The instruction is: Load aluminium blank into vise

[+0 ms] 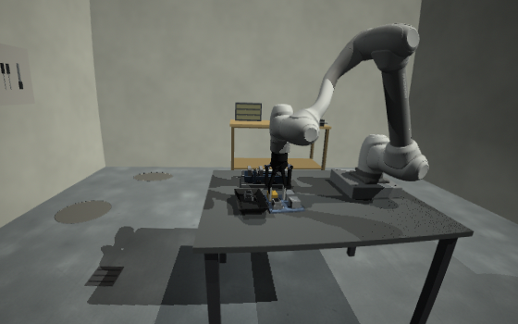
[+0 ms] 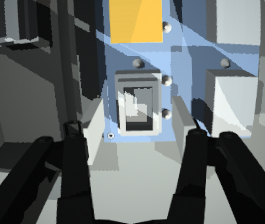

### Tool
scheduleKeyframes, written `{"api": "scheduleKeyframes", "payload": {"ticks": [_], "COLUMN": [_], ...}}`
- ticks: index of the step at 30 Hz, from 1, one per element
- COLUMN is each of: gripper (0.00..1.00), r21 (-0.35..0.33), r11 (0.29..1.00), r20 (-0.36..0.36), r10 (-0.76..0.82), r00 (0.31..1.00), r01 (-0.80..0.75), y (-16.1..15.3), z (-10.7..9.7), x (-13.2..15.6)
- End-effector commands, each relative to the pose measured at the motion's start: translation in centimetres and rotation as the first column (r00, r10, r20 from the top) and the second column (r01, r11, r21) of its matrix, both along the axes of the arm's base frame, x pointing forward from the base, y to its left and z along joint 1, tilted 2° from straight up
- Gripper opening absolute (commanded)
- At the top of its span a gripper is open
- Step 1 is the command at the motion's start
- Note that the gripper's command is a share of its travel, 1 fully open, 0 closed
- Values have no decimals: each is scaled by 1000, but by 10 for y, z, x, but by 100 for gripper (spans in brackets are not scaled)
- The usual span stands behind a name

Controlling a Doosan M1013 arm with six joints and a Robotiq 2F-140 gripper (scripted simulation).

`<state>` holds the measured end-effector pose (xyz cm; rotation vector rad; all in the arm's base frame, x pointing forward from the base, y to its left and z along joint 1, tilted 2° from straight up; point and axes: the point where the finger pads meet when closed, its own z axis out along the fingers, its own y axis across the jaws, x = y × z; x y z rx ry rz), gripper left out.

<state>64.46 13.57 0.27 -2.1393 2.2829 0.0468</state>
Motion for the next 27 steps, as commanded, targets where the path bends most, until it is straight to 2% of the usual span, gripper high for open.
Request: {"api": "scheduleKeyframes", "payload": {"ticks": [1, 27], "gripper": [40, 40], "r21": [4, 4], "r11": [1000, 1000], "r20": [-4, -4], "r10": [-4, -4], "r00": [1000, 1000], "r01": [4, 4], "y": [2, 3], "z": [-5, -14], "x": [-2, -2]}}
